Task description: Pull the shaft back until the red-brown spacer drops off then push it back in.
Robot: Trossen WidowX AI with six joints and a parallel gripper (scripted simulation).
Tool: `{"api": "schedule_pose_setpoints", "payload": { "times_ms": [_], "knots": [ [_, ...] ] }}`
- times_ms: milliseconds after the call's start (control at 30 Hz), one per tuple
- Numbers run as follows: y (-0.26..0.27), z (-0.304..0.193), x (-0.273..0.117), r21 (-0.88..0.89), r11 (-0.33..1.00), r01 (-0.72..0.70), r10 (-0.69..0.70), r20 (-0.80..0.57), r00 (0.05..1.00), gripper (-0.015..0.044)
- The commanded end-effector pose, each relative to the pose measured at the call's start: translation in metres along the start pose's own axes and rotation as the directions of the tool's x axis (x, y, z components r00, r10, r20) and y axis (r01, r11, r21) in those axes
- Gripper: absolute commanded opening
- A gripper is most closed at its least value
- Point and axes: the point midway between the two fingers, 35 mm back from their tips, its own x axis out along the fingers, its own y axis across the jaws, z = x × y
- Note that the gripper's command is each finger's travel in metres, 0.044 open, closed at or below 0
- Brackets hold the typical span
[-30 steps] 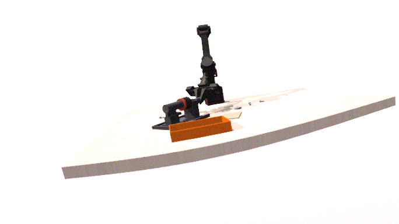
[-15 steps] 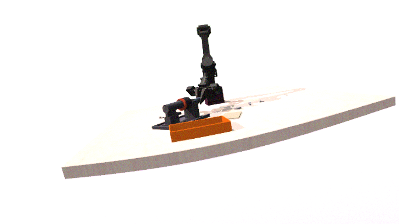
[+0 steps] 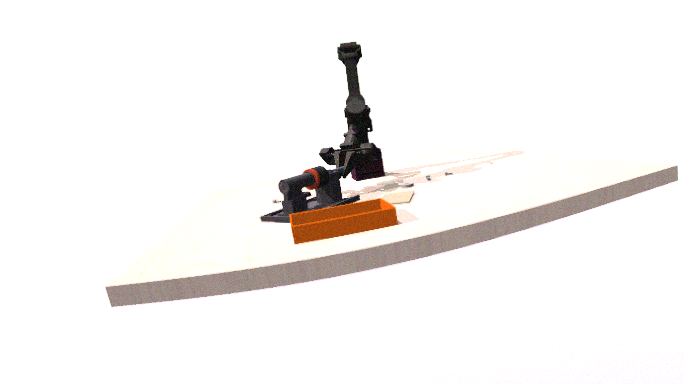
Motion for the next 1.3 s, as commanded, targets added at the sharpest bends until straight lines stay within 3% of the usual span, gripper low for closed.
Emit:
{"api": "schedule_pose_setpoints", "payload": {
  "times_ms": [0,1267],
  "knots": [
    [0.0003,0.0009,-0.0006,0.005,1.000,-0.001,0.001,0.001,1.000,0.0000],
    [0.0002,0.0040,-0.0036,0.005,1.000,-0.001,0.001,0.002,1.000,0.0000]
  ]
}}
